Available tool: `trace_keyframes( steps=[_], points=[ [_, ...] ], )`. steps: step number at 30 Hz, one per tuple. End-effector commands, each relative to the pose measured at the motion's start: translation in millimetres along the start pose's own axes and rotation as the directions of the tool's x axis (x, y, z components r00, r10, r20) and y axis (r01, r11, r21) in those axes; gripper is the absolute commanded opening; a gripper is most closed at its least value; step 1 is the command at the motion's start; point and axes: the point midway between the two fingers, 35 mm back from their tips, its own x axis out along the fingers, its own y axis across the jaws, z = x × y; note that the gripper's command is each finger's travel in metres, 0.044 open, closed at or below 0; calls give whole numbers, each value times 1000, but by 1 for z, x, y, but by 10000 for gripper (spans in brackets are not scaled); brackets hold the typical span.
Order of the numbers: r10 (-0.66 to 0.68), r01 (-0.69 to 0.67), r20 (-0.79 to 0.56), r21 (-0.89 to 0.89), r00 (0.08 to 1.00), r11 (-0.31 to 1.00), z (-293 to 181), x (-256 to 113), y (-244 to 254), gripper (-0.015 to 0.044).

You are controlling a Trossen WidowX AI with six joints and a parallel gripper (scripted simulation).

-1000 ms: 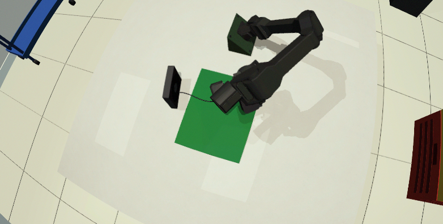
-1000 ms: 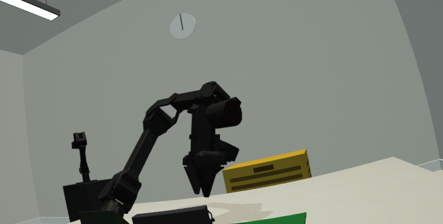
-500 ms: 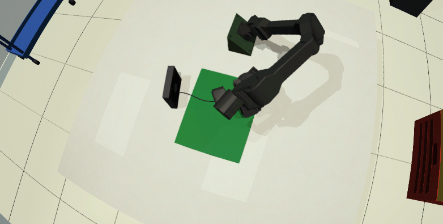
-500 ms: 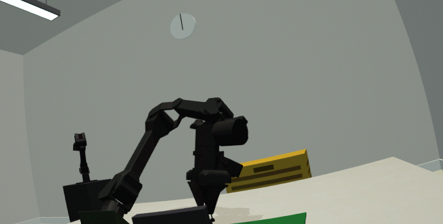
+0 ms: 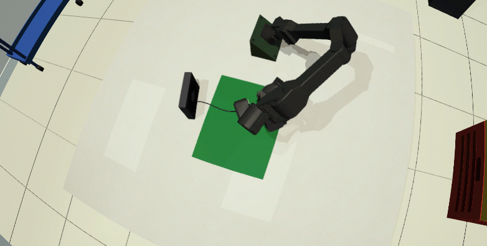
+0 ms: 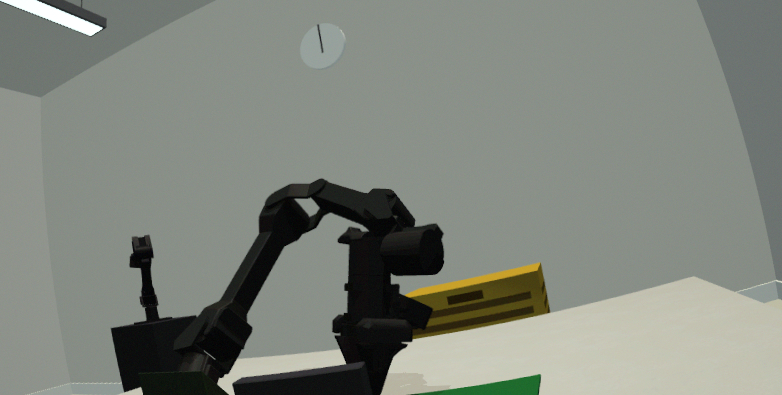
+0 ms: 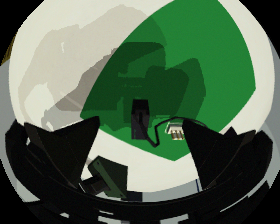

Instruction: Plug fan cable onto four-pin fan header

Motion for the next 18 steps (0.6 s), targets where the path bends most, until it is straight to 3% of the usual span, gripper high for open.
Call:
trace_keyframes(
  steps=[1,12,18],
  points=[
    [11,-11,-2,9,1000,1000,0,10,1,440],
    [11,-11,-1,9,1000,1000,1,14,1,440],
    [4,-4,-1,1,1000,1000,2,12,1,282]
  ],
)
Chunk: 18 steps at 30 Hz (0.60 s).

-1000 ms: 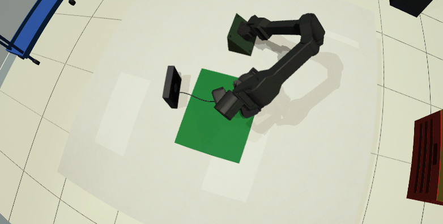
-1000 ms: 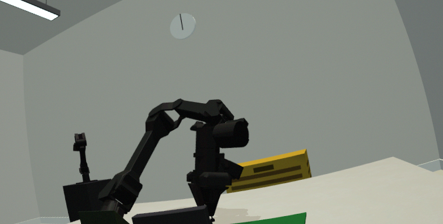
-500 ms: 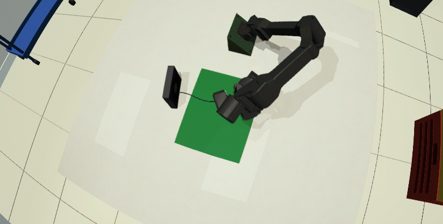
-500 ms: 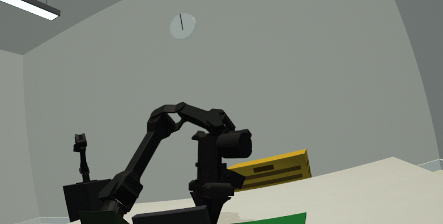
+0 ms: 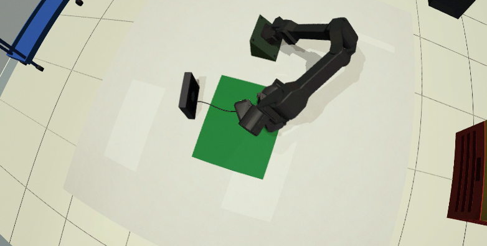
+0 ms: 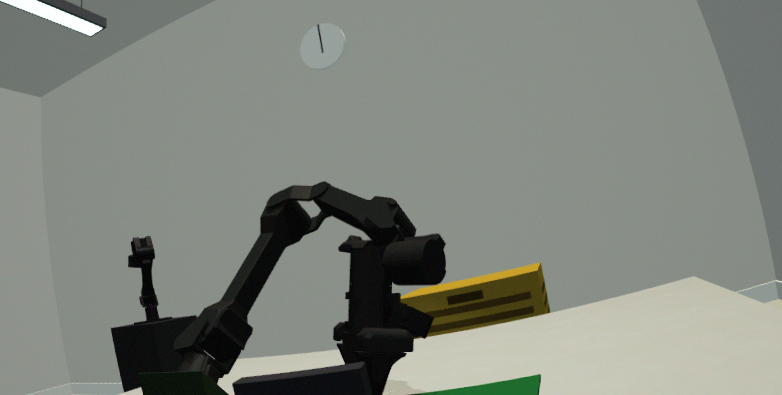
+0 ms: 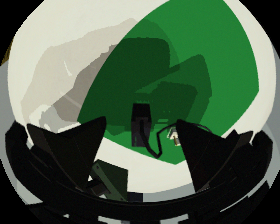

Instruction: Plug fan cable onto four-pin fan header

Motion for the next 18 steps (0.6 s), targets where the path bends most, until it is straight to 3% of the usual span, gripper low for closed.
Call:
trace_keyframes(
  steps=[1,9,18],
  points=[
    [0,0,0,0,1000,1000,0,0,0,256],
    [0,0,0,0,1000,1000,0,0,0,46],
    [-1,1,0,0,1000,1000,-1,-5,-1,0]
  ],
)
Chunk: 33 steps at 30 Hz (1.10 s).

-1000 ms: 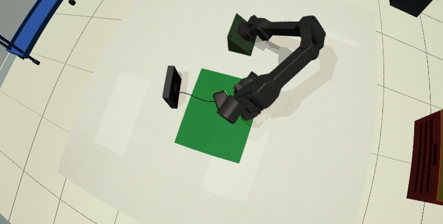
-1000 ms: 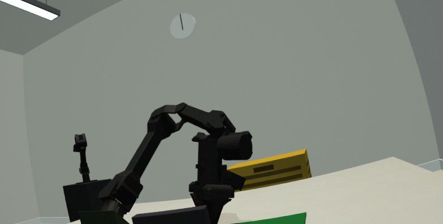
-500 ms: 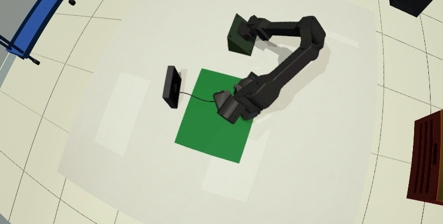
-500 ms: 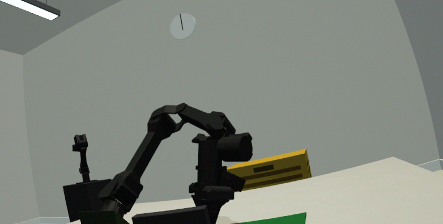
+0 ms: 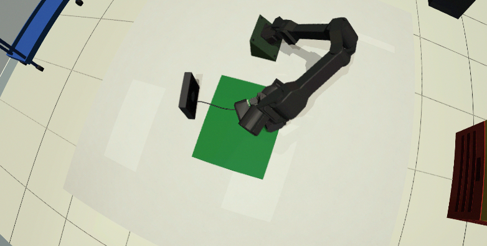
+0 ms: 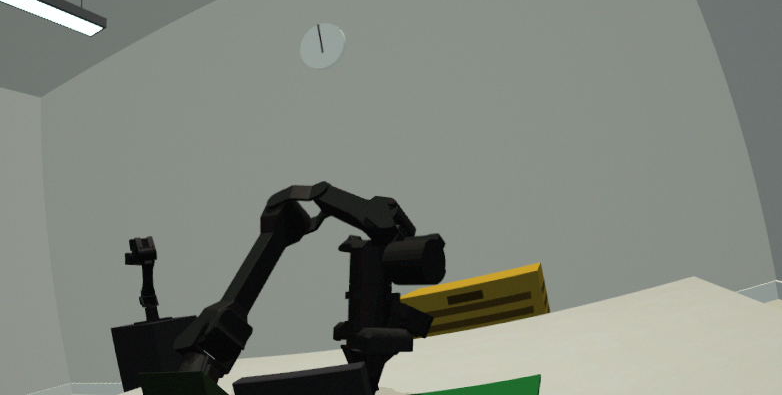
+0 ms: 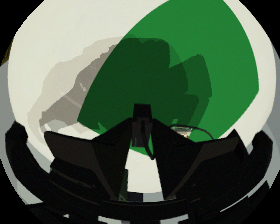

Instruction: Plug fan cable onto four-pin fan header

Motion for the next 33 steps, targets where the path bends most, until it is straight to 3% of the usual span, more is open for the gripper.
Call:
trace_keyframes(
  steps=[1,27,33],
  points=[
    [-1,1,0,-1,1000,1000,-1,-7,-1,0],
    [5,-5,-2,7,1000,1000,-20,-76,0,0],
    [5,-8,22,160,1000,987,-18,-77,-3,0]
  ],
)
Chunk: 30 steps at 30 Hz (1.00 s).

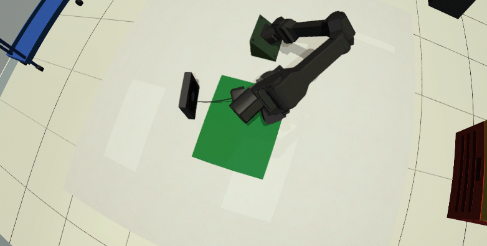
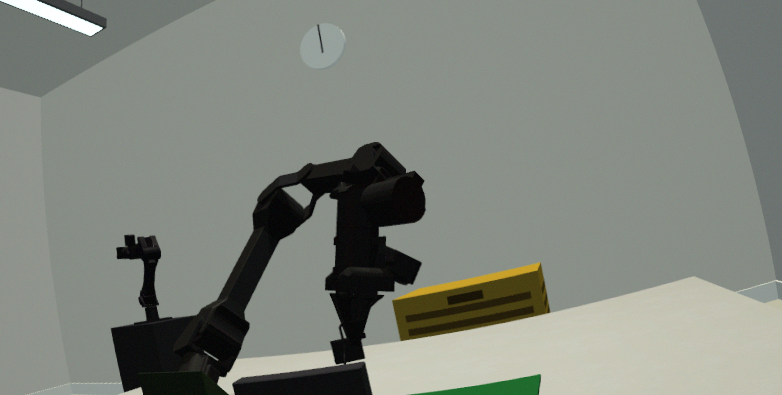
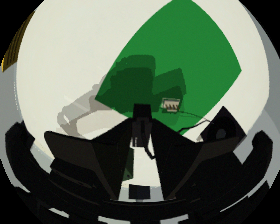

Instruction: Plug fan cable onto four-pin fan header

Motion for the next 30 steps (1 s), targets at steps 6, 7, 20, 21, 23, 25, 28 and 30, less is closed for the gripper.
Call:
trace_keyframes(
  steps=[6,7,20,21,23,25,28,30],
  points=[
    [0,-15,51,293,999,956,6,-4,-5,0],
    [0,-19,56,325,998,945,7,-4,-5,0],
    [4,-91,126,695,992,713,15,-6,-12,0],
    [5,-98,131,718,991,689,15,-6,-12,0],
    [5,-112,141,762,990,638,17,-6,-13,0],
    [6,-127,152,802,988,584,18,-7,-14,0],
    [7,-149,168,854,986,498,19,-7,-16,0],
    [8,-164,178,884,984,438,21,-8,-17,0]
  ],
)
